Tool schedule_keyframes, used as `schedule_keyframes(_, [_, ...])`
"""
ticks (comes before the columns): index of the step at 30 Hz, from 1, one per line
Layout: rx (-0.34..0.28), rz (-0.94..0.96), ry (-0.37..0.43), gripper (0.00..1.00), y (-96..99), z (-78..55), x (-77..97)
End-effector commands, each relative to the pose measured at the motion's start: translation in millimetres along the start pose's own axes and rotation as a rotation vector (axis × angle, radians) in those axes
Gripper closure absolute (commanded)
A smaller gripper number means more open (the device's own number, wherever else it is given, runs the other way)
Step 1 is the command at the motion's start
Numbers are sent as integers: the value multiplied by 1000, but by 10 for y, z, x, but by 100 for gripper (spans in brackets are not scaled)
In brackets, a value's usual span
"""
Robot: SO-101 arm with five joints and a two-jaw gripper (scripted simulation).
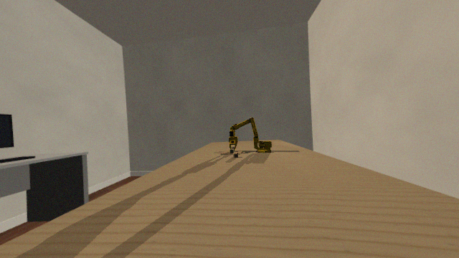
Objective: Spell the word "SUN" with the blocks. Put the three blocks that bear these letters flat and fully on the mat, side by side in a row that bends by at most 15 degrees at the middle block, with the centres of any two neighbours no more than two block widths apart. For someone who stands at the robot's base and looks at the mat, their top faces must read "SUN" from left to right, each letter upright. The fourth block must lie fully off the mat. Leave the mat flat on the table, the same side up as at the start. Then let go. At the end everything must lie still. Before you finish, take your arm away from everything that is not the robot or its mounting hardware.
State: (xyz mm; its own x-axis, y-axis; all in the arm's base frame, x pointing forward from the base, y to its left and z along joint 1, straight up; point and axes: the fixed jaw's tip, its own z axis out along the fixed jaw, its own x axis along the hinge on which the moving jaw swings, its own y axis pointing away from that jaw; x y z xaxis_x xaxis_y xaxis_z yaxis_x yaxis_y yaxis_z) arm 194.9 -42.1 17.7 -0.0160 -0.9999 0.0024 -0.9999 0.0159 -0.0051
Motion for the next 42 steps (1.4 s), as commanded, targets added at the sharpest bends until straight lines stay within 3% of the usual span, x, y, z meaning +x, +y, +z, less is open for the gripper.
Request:
schedule_keyframes(1, [76, -1, 13, 87, -107, -113, 9])
schedule_keyframes(13, [76, -1, 13, 84, -107, -113, 9])
schedule_keyframes(32, [76, -1, 13, 68, -107, -113, 9])
schedule_keyframes(42, [76, -1, 13, 67, -108, -115, 9])
